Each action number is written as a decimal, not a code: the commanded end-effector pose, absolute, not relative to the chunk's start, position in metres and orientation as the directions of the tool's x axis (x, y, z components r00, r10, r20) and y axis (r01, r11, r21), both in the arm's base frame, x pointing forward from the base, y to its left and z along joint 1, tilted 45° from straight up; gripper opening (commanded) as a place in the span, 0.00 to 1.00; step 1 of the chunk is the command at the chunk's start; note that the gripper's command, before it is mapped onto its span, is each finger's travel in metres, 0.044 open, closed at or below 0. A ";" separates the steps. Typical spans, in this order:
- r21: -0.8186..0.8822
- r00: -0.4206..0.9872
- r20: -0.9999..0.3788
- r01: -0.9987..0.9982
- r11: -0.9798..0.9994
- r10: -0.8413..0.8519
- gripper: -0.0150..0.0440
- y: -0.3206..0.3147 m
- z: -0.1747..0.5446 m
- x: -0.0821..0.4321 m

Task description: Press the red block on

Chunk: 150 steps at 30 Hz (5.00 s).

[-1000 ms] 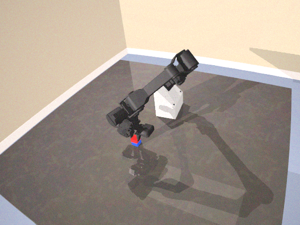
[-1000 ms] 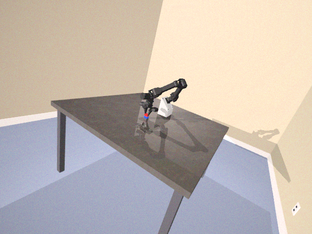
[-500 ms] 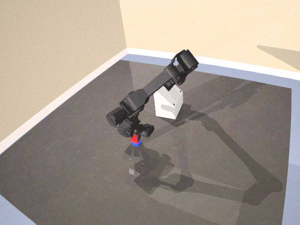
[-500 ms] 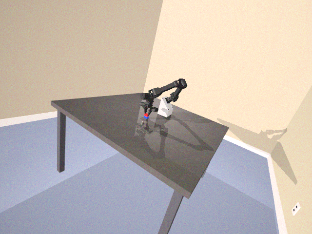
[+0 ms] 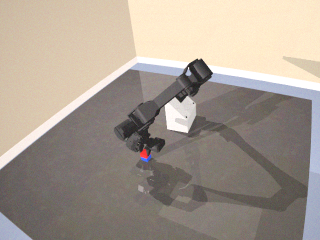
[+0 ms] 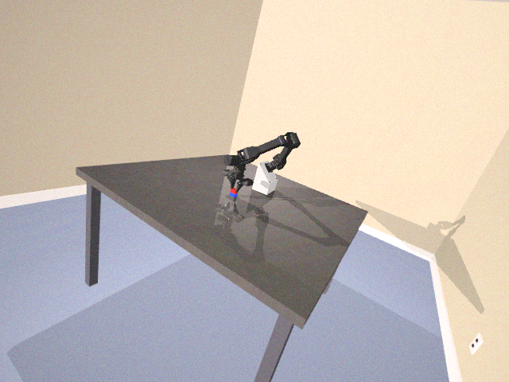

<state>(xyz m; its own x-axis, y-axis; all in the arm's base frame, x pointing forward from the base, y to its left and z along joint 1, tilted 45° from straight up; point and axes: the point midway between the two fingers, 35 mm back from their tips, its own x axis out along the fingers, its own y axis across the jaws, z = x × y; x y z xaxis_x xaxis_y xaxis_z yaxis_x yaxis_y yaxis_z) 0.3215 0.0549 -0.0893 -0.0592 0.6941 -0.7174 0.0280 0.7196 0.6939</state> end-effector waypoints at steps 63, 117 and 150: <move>0.695 -0.062 -0.715 0.033 0.718 0.696 0.25 0.056 -0.090 0.320; 0.695 -0.062 -0.715 0.033 0.718 0.696 0.25 0.056 -0.090 0.320; 0.695 -0.062 -0.715 0.033 0.718 0.696 0.25 0.056 -0.090 0.320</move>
<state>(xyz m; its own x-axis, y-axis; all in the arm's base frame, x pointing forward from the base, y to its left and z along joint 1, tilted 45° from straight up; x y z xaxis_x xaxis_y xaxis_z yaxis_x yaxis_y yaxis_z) 0.3215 0.0550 -0.0894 -0.0600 0.6938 -0.7176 0.0282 0.7198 0.6936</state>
